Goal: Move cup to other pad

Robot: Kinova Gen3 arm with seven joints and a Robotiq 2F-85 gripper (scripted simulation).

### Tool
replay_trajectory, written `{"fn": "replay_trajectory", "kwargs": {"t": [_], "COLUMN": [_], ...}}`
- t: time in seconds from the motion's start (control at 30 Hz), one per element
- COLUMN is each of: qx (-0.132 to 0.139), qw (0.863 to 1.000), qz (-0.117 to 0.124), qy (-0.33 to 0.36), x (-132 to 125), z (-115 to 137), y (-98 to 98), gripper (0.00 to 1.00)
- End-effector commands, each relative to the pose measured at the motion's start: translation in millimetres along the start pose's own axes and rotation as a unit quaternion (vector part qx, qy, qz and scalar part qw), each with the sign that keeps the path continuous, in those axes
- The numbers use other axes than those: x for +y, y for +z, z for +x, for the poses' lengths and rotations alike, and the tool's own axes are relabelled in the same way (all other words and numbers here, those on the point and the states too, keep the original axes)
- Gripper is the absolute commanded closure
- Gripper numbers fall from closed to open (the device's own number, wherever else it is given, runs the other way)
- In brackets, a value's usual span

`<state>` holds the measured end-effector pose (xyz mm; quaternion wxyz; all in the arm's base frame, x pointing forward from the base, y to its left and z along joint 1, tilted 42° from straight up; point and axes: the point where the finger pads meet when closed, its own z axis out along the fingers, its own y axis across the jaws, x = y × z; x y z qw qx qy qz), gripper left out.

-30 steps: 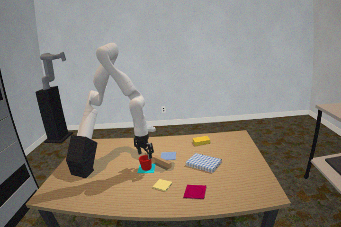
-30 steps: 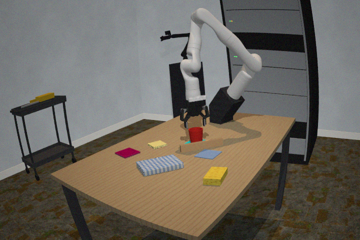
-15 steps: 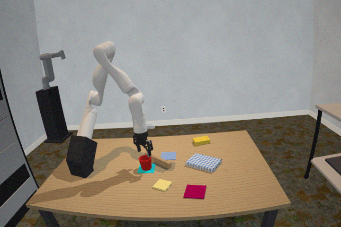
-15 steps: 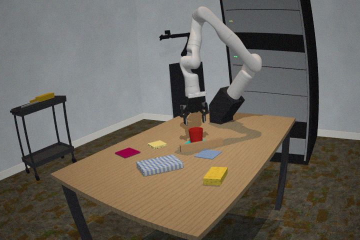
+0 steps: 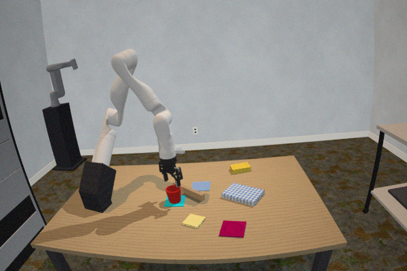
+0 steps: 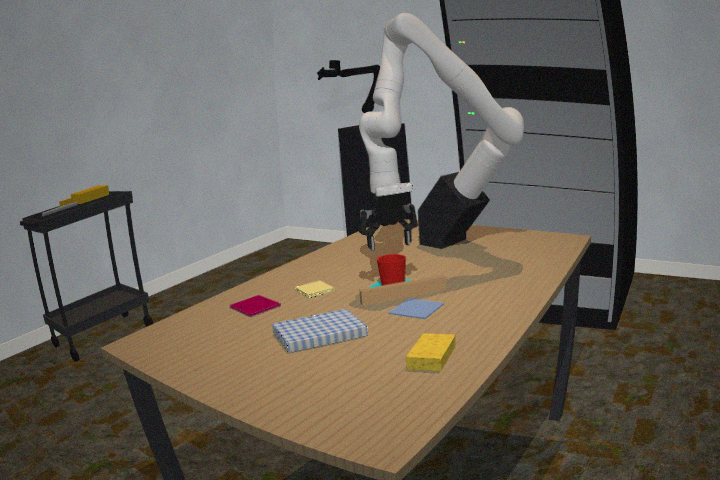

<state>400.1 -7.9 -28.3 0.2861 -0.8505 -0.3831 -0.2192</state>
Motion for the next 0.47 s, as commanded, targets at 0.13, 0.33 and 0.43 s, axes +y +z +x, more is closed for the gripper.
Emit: {"fn": "replay_trajectory", "kwargs": {"t": [0.13, 0.33, 0.43], "qx": [0.000, 0.000, 0.000], "qw": [1.000, 1.000, 1.000], "qz": [-0.001, -0.001, -0.001], "qy": [-0.002, -0.002, -0.002], "x": [0.4, 0.4, 0.4], "z": [0.7, 0.7, 0.7], "y": [-2.4, -2.4, -2.4], "gripper": [0.00, 0.00, 0.00]}}
